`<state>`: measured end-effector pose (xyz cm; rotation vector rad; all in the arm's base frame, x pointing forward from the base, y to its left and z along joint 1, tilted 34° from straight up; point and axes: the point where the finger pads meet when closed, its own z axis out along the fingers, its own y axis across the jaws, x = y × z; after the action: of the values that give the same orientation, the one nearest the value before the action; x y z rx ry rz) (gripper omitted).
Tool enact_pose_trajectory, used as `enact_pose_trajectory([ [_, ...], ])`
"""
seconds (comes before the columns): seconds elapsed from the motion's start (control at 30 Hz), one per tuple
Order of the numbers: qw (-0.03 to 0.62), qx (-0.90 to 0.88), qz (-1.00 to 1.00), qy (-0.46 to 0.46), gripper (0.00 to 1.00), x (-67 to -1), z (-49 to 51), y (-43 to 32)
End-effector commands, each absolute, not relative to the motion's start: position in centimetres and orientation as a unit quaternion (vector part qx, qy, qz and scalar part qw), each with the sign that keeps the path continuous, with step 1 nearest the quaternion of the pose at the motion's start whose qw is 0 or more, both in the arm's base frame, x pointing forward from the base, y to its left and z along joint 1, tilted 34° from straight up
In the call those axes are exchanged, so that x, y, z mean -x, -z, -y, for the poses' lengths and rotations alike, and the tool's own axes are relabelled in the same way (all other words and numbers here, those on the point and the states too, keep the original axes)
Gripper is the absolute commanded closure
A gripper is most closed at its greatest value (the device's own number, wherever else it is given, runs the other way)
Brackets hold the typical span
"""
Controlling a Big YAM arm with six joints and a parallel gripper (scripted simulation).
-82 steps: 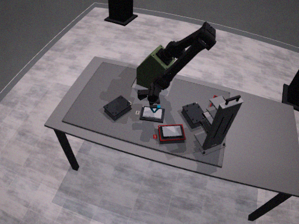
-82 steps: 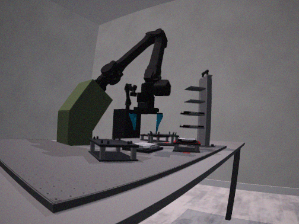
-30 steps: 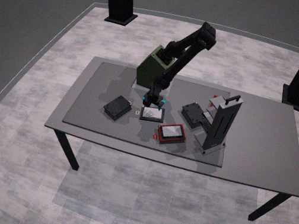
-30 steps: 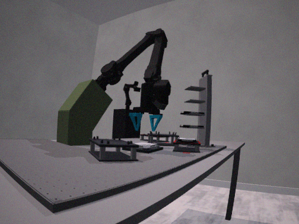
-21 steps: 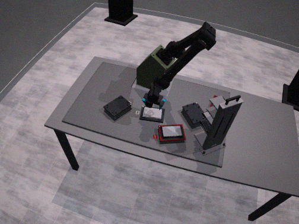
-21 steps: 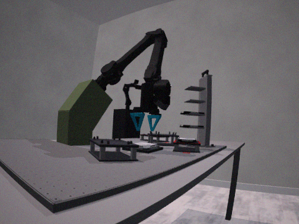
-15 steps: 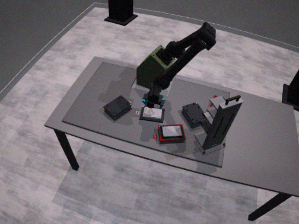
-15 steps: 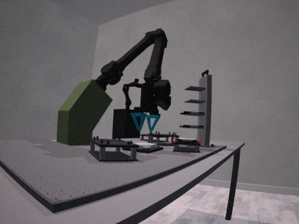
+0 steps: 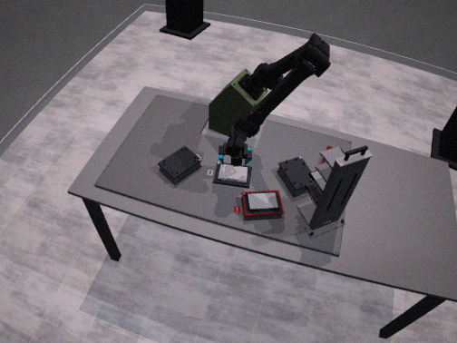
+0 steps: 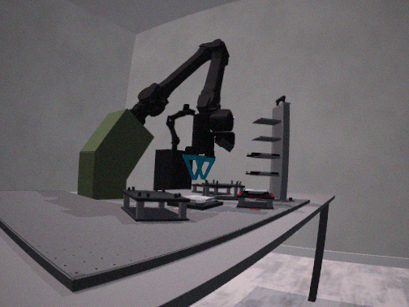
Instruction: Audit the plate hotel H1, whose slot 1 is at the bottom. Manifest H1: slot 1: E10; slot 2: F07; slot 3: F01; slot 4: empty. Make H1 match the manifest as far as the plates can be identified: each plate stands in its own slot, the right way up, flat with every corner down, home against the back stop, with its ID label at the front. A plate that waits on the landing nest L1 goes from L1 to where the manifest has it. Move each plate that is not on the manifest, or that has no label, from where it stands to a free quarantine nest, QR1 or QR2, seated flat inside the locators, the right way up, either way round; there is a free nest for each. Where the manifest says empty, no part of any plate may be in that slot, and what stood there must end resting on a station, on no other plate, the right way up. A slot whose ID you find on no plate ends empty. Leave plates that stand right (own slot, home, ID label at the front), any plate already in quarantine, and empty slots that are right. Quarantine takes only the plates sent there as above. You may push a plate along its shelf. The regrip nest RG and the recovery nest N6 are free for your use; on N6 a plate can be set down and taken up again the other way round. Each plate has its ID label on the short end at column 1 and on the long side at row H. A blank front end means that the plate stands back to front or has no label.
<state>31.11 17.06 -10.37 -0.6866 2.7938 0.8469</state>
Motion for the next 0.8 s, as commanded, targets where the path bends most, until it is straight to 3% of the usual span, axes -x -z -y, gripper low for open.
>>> enact_pose_trajectory([
  [0.0, 0.079, 0.273, -0.917, -0.279, 0.00, -30.76, -16.52, 10.59],
  [0.77, 0.132, 0.447, -0.846, -0.258, 0.00, -30.73, -16.54, 10.59],
])
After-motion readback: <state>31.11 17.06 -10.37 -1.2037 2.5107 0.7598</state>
